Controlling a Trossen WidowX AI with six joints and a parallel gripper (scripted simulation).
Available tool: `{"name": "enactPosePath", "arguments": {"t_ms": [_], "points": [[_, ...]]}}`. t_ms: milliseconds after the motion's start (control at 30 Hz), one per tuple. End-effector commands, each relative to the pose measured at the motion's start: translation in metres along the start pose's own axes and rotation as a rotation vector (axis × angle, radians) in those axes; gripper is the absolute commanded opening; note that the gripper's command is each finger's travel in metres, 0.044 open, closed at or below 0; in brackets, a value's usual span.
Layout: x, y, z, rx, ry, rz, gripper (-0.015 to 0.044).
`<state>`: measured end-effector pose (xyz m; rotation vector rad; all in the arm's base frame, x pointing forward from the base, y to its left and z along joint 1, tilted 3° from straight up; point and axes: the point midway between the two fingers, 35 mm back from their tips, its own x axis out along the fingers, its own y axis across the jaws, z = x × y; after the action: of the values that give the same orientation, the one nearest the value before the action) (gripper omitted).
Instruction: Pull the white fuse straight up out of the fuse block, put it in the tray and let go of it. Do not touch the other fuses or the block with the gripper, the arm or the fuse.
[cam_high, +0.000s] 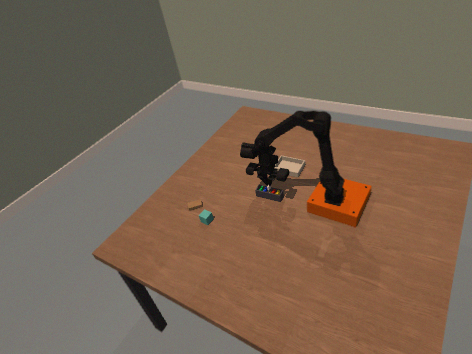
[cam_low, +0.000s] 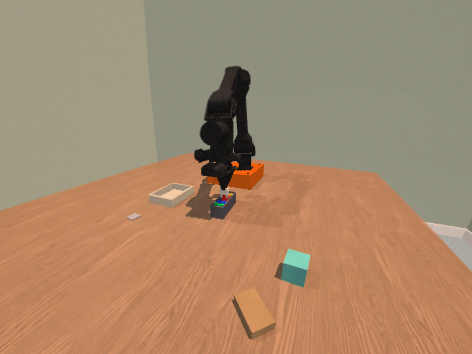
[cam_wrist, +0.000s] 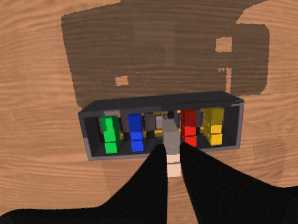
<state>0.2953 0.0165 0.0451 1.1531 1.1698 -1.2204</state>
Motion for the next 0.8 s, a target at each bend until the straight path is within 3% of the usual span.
{"name": "enactPosePath", "arguments": {"t_ms": [0, 767], "points": [[-0.005, 0.002, -0.001, 0.006, 0.005, 0.01, 0.0], [-0.026, 0.002, -0.001, 0.006, 0.005, 0.01, 0.0]]}}
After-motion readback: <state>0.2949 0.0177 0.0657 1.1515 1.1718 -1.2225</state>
